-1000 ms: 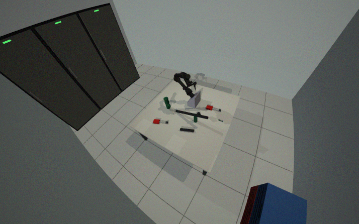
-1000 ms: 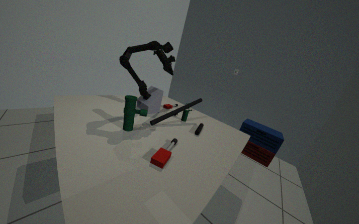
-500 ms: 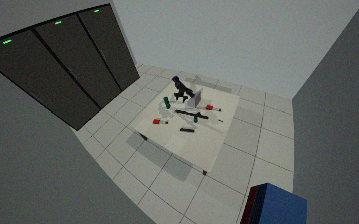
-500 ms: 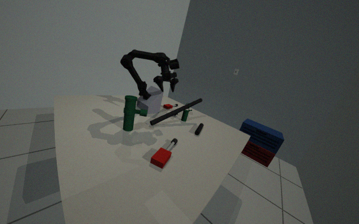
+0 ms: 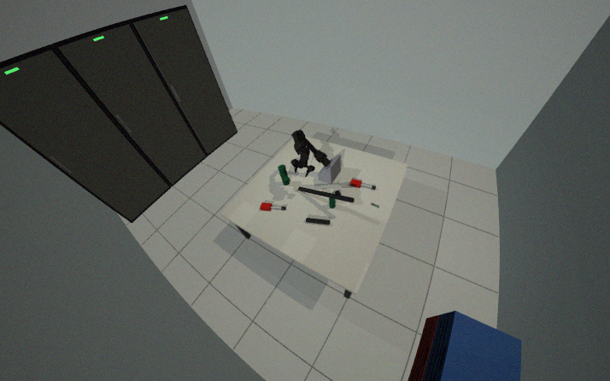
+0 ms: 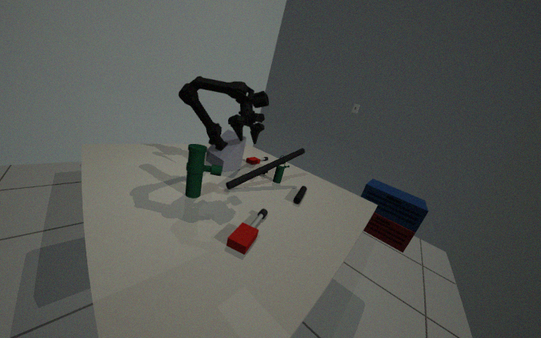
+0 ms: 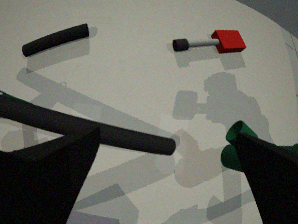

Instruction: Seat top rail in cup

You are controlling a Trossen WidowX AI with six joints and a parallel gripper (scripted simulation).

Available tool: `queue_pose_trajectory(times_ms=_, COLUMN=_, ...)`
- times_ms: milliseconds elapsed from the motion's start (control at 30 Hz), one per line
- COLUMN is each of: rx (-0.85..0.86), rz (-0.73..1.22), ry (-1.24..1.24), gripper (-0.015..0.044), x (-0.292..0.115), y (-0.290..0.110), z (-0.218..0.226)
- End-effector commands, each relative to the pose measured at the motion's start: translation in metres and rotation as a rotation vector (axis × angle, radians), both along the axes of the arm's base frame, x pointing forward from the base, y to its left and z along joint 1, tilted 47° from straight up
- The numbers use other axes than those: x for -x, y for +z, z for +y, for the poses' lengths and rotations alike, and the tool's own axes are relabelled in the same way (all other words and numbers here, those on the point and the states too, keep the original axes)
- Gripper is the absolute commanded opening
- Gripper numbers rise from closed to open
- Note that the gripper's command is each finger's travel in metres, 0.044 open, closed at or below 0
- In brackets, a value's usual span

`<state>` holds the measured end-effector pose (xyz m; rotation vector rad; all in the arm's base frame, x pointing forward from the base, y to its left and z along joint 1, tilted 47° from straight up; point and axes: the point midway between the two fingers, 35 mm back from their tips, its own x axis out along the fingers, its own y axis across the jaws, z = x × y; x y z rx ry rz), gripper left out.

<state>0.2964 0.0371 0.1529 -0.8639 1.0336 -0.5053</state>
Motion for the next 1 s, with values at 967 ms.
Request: queue_pose_trajectory(times_ms=967, rx=0.535, rz=0.742, ry=0.387, gripper=0.044, x=0.002, y=0.074, z=-0.109)
